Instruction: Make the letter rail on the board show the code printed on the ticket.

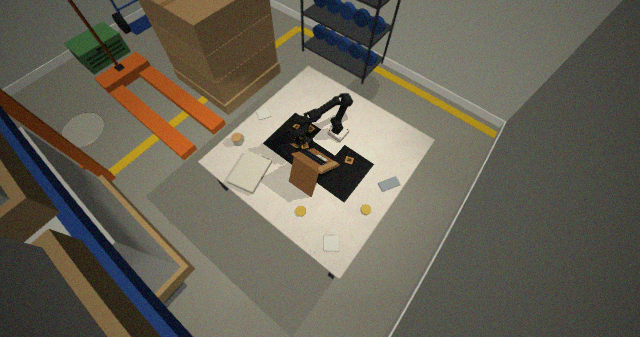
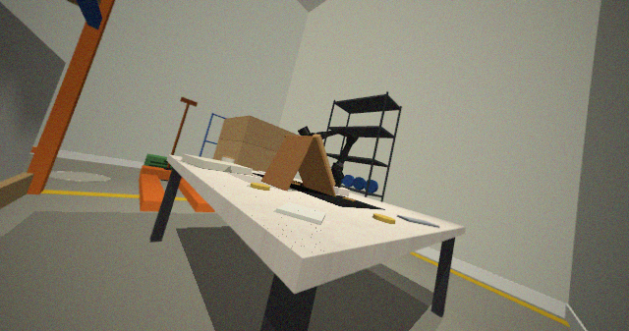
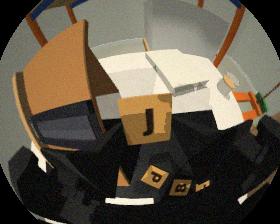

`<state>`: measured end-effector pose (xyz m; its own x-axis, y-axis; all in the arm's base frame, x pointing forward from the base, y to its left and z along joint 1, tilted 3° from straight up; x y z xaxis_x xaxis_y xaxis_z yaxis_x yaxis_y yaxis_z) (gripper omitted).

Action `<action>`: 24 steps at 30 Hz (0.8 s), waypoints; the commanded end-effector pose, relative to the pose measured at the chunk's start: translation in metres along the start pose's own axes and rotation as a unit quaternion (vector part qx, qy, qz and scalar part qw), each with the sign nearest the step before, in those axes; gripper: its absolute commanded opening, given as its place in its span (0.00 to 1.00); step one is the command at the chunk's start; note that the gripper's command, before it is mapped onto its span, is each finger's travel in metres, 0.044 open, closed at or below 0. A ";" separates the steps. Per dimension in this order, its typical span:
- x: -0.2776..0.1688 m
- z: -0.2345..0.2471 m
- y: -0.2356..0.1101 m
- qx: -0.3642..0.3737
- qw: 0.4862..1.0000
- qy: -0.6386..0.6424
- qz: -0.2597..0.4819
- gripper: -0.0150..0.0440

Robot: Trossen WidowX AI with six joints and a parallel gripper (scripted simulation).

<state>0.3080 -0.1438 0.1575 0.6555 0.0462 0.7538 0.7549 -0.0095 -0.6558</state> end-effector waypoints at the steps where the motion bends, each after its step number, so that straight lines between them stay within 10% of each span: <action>1: -0.002 0.003 0.000 0.000 1.000 0.003 0.002 0.25; 24: -0.001 0.014 0.001 0.000 1.000 0.003 0.002 0.25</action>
<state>0.3087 -0.1317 0.1581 0.6551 0.0455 0.7542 0.7552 -0.0088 -0.6555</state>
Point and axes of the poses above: the point midway between the two fingers, 35 mm back from their tips, its own y axis out along the fingers, its own z axis across the jaws, x = y × z, the point moved 2 cm from there along -y, back along the fingers, and after that the axes turned 6 degrees about -y, right-handed, at the moved point
